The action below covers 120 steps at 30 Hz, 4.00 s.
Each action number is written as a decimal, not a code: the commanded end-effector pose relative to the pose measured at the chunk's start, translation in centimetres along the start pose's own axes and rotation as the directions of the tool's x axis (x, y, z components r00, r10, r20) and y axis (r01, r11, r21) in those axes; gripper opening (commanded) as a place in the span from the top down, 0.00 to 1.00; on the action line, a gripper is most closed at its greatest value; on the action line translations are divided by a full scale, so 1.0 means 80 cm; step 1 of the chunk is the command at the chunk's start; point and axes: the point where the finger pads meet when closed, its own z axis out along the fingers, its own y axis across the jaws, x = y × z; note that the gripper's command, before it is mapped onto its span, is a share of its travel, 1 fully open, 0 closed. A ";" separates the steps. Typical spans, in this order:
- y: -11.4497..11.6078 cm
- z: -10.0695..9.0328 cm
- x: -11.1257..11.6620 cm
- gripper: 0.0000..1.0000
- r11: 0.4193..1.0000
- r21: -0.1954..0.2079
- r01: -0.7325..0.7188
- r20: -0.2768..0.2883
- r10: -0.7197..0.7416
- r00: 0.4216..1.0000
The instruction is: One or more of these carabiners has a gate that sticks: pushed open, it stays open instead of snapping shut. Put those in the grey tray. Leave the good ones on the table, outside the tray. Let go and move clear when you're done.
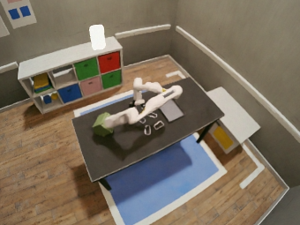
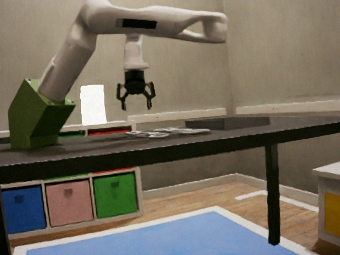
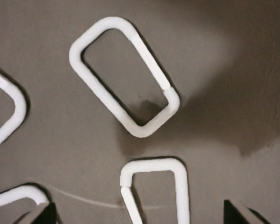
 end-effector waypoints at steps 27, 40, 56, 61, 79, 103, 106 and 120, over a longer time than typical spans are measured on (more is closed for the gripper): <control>-0.026 -0.001 0.089 0.00 0.974 0.009 -0.227 0.005 0.227 0.974; -0.054 -0.059 0.087 0.00 0.976 0.016 -0.217 0.009 0.217 0.976; -0.077 -0.114 0.085 0.00 0.976 0.011 -0.216 0.017 0.216 0.976; -0.077 -0.114 0.085 0.00 0.976 0.011 -0.216 0.017 0.216 0.976; -0.101 -0.169 0.085 0.00 0.976 0.007 -0.216 0.026 0.216 0.976; -0.153 -0.278 0.093 0.00 0.976 0.003 -0.219 0.044 0.219 0.975; -0.153 -0.278 0.093 0.00 0.976 0.003 -0.219 0.044 0.219 0.975; -0.153 -0.277 0.089 0.00 0.875 -0.003 -0.484 0.042 0.484 0.874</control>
